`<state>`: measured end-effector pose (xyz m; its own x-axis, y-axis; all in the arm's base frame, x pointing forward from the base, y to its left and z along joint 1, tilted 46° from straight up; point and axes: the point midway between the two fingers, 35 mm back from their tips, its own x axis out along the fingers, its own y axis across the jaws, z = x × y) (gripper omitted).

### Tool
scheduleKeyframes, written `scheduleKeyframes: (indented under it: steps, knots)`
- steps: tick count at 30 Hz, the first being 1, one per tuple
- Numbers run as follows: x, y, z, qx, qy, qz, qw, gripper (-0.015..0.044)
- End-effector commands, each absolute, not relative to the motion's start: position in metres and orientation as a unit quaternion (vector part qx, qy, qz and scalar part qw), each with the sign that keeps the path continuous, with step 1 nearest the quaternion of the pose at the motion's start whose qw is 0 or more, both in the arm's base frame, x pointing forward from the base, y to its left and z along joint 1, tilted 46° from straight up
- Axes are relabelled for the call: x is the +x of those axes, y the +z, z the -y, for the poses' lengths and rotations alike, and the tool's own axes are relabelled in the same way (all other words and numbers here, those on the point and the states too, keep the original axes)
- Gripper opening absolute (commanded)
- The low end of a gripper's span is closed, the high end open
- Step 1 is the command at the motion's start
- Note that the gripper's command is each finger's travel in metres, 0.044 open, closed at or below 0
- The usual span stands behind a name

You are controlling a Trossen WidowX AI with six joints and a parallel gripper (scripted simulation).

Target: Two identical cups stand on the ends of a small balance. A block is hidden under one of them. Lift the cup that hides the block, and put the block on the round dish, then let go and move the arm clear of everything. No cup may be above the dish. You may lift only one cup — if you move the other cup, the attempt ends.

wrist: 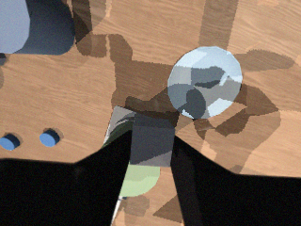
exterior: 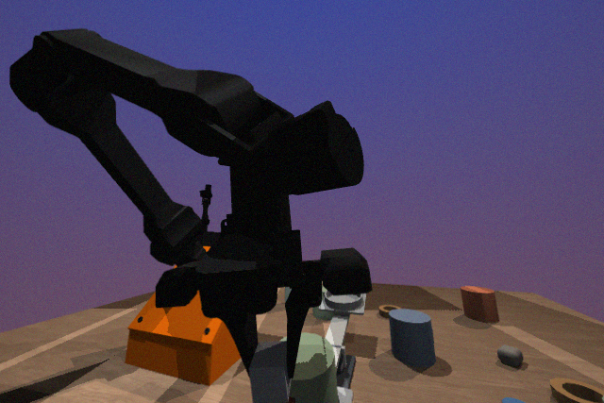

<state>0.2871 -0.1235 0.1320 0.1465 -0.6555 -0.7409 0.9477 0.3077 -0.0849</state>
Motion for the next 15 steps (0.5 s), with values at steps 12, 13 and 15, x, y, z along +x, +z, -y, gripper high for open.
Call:
scheduleKeyframes:
  steps: [12, 13, 15]
  knots:
    - [0.245, 0.149, 0.168, 0.178, -0.581, -0.339, 0.718, 0.0000]
    - [0.242, 0.150, 0.170, 0.176, -0.584, -0.339, 0.717, 0.0000]
    - [0.238, 0.151, 0.174, 0.173, -0.587, -0.338, 0.715, 0.0000]
